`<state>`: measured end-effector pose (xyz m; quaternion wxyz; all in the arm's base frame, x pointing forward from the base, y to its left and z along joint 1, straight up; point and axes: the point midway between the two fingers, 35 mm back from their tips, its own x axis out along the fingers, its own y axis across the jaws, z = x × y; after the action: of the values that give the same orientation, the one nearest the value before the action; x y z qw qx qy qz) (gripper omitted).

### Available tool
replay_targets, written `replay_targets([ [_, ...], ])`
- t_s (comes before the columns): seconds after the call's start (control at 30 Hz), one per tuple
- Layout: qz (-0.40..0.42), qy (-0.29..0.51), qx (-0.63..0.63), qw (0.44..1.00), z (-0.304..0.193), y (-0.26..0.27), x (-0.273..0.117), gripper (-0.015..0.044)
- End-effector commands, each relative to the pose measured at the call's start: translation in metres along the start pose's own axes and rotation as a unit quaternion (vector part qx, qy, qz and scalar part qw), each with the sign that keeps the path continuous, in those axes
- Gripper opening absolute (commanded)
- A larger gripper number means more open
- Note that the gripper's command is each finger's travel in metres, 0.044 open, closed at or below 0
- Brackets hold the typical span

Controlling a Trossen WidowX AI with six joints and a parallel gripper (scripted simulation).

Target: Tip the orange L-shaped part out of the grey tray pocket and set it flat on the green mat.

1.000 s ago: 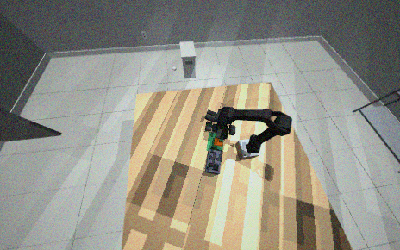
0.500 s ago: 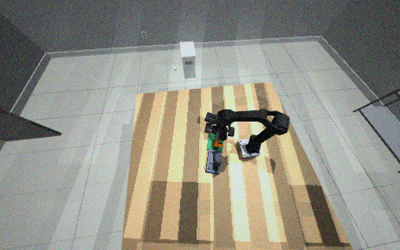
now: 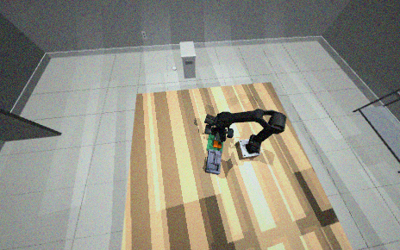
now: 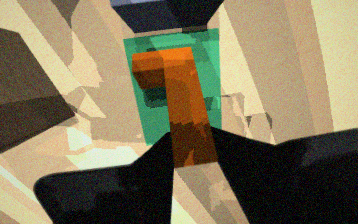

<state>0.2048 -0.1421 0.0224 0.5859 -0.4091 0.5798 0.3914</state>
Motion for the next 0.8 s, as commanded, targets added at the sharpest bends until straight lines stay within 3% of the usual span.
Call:
replay_targets([
  [0.0, 0.001, -0.001, -0.002, 1.000, 0.0004, 0.0010, 0.0080, 0.0000],
  [0.47, 0.002, -0.001, 0.000, 1.000, 0.0004, 0.0016, 0.0099, 0.0000],
  [0.77, 0.002, -0.001, 0.000, 1.000, 0.0004, 0.0016, 0.0099, 0.0236],
])
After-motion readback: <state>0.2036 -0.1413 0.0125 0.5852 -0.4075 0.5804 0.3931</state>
